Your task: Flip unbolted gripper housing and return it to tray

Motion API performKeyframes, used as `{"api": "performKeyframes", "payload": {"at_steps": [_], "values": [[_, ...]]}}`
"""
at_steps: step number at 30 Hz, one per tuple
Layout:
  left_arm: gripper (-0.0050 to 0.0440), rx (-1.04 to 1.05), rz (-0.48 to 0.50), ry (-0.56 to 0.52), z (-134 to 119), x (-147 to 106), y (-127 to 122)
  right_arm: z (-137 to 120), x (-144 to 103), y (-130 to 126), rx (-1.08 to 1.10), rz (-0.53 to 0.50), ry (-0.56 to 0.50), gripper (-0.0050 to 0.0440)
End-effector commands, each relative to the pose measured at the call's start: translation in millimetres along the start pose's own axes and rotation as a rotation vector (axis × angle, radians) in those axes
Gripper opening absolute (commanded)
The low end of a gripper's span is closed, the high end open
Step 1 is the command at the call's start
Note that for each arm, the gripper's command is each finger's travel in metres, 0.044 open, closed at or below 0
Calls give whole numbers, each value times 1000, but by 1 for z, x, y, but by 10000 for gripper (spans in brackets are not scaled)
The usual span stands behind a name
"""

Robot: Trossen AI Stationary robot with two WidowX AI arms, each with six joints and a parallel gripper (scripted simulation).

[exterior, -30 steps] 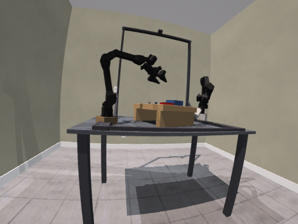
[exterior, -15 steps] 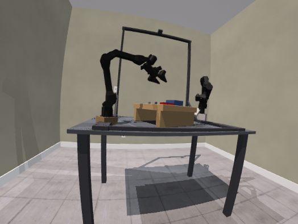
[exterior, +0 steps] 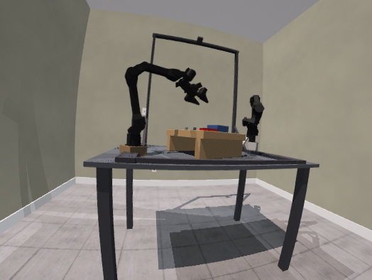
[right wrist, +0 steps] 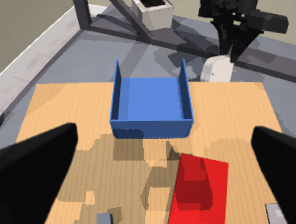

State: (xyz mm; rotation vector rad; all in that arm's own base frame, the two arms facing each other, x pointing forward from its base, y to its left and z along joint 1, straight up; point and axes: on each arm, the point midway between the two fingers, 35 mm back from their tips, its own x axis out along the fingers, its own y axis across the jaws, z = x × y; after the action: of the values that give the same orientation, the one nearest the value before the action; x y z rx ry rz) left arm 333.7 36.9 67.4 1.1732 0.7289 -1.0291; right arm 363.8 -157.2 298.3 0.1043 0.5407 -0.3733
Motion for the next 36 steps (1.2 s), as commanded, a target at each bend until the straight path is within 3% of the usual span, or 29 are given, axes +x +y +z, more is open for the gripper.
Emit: {"api": "performKeyframes", "payload": {"at_steps": [1, 36], "values": [[113, 23, 13, 0, 5, -6, 7, 8, -6, -1, 2, -4, -25, 437], [113, 82, -97, -44, 34, -4, -5, 8, -6, -1, 2, -4, -25, 437]]}}
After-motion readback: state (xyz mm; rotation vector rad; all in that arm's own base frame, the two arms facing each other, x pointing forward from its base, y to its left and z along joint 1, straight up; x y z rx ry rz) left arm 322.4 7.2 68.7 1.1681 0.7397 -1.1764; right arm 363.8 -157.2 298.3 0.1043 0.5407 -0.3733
